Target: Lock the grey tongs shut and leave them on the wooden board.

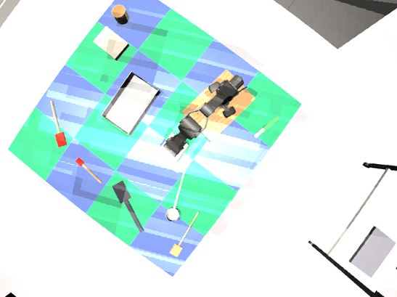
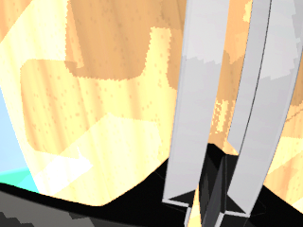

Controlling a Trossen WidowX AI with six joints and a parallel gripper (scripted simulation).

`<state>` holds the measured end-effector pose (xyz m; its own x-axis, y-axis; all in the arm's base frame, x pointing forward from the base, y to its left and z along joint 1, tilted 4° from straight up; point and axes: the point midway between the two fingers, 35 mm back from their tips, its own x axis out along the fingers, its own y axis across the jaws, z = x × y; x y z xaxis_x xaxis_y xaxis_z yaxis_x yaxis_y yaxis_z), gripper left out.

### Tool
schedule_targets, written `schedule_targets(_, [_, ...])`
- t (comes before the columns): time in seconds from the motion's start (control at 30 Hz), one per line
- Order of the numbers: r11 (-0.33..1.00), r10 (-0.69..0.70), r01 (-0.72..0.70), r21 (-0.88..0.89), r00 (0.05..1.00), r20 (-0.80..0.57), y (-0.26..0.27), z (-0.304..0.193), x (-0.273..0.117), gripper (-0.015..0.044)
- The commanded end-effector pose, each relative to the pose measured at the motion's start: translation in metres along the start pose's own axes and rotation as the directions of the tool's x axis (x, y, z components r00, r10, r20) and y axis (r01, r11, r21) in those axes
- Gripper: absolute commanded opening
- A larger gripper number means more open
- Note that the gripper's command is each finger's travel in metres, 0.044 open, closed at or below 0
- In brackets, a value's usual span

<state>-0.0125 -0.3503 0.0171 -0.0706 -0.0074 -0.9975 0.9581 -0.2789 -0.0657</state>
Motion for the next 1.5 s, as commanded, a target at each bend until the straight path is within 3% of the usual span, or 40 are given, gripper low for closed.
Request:
schedule_targets(0.0, [1.000,0.005,-0.005,-0.005,1.000,-0.006,0.000,-0.002,0.008,-0.0150])
schedule_targets(0.23, [1.000,0.005,-0.005,-0.005,1.000,-0.006,0.000,-0.003,0.011,-0.0150])
schedule_targets(0.97, [1.000,-0.001,0.001,0.000,1.000,-0.003,0.000,-0.002,0.009,0.0427])
schedule_targets(1.2, [1.000,-0.001,0.001,-0.001,1.000,-0.004,-0.002,-0.010,0.000,0.0440])
schedule_targets(1.47, [1.000,0.001,-0.001,-0.003,1.000,-0.011,-0.019,-0.080,-0.050,0.0440])
